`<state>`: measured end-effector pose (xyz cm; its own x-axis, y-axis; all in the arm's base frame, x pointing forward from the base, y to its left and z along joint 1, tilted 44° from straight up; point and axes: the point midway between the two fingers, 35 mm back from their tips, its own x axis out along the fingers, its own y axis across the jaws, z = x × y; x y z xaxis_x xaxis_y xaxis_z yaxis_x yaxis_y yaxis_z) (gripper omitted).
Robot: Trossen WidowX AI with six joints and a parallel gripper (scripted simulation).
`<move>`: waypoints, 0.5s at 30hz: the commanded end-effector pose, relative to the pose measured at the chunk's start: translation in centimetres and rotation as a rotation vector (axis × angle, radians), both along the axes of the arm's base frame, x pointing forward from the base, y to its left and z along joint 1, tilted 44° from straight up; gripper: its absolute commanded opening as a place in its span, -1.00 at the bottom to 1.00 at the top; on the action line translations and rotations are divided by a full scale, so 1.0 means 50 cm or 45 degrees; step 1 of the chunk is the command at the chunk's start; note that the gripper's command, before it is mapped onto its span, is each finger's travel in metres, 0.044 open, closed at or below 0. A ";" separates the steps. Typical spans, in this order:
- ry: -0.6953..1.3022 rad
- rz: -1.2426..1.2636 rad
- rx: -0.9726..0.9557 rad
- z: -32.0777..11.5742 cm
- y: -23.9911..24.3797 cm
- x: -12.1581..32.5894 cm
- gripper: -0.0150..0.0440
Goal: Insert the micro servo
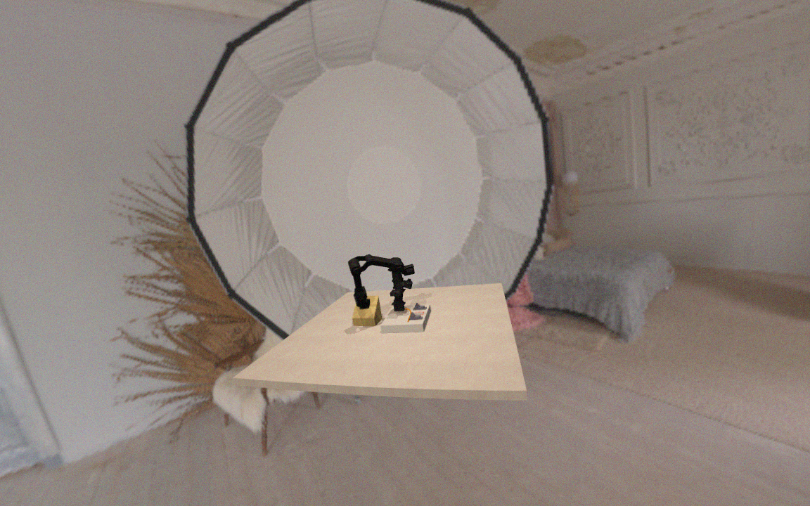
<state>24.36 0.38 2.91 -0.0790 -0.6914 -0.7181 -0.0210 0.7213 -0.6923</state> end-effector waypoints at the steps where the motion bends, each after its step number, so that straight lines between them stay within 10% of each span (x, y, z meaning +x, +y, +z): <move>1: -0.012 0.008 0.002 0.003 0.001 0.030 -0.49; 15: -0.016 0.008 0.002 -0.003 -0.002 0.140 -0.49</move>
<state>30.00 0.22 2.59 -0.0755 -0.6905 -0.7194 -0.0185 0.7223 -0.6914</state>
